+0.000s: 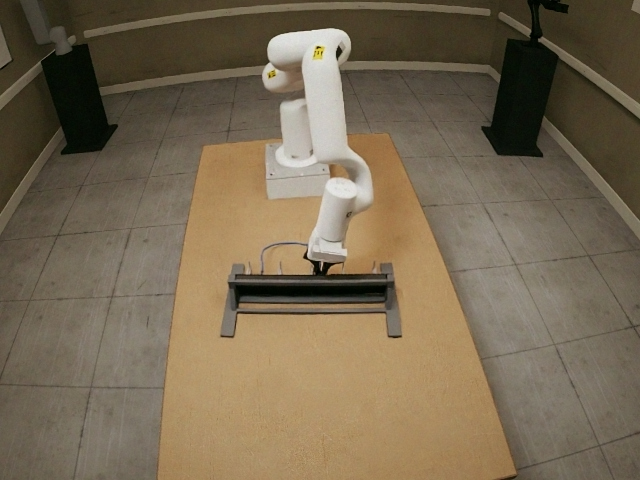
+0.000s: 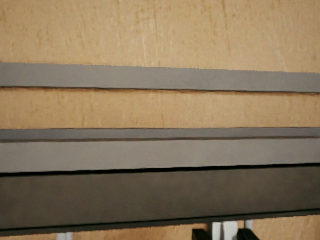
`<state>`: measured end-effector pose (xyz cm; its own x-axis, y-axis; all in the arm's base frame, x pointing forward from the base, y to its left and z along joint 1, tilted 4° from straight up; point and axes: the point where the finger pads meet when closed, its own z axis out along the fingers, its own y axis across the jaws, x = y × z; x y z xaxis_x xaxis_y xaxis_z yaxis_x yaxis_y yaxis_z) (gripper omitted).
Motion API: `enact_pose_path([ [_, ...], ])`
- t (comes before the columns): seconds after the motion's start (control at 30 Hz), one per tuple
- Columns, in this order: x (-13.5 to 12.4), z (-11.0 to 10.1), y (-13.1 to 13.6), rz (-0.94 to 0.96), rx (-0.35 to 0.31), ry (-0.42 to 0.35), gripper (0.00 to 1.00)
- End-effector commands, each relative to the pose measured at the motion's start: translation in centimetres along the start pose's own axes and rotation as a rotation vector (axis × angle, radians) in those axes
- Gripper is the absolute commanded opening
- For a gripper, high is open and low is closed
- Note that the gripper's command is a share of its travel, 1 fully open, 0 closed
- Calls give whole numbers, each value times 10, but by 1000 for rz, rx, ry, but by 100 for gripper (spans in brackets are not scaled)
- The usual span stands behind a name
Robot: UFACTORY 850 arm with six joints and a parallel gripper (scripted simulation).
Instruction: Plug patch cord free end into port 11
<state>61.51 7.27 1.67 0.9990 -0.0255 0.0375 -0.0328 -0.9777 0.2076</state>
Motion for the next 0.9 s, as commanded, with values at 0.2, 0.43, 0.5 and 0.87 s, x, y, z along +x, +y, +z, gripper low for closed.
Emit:
enact_pose_path([
  [0.2, 1, -1, 0, 0, 0, 2, 0],
  [0.43, 1, -1, 0, 0, 0, 2, 0],
  [0.5, 1, -1, 0, 0, 0, 2, 0],
  [0.87, 2, -1, 0, 0, 0, 2, 0],
])
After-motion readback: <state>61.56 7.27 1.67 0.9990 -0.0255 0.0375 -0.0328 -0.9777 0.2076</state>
